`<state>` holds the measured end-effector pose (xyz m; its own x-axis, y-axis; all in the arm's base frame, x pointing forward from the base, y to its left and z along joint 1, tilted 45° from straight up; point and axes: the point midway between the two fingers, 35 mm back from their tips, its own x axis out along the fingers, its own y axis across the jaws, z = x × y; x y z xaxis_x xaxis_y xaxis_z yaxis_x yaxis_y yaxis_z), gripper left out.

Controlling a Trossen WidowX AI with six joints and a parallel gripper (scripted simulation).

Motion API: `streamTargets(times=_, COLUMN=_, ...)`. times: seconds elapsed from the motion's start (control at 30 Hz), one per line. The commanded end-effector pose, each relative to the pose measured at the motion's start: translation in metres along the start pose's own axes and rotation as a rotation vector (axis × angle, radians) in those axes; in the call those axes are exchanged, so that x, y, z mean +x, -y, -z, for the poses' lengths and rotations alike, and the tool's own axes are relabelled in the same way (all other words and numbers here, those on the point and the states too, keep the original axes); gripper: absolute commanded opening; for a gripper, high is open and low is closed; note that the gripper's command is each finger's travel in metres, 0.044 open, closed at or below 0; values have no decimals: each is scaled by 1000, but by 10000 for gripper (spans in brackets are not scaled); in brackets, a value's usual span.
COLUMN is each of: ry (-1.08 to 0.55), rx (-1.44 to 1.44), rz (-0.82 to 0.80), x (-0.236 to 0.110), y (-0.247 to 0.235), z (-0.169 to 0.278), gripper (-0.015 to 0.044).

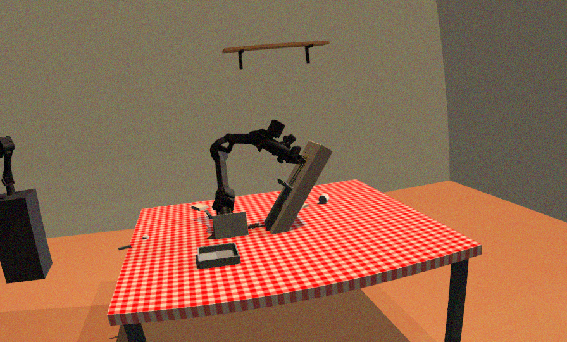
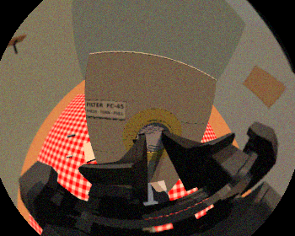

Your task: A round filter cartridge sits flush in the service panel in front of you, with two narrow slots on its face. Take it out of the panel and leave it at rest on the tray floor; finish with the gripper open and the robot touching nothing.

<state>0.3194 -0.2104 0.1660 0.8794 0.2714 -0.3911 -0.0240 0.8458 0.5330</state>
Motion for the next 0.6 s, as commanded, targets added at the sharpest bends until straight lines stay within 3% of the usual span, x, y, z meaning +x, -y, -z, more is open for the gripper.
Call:
streamTargets(times=0.0, ry=-15, rx=-12, rz=2, x=9, y=-1, z=1, gripper=0)
streamTargets(times=0.27, ry=-15, rx=-12, rz=2, x=9, y=-1, z=1, gripper=0)
streamTargets(times=0.57, ry=-20, rx=-6, rz=7, x=-31, y=4, z=1, gripper=0)
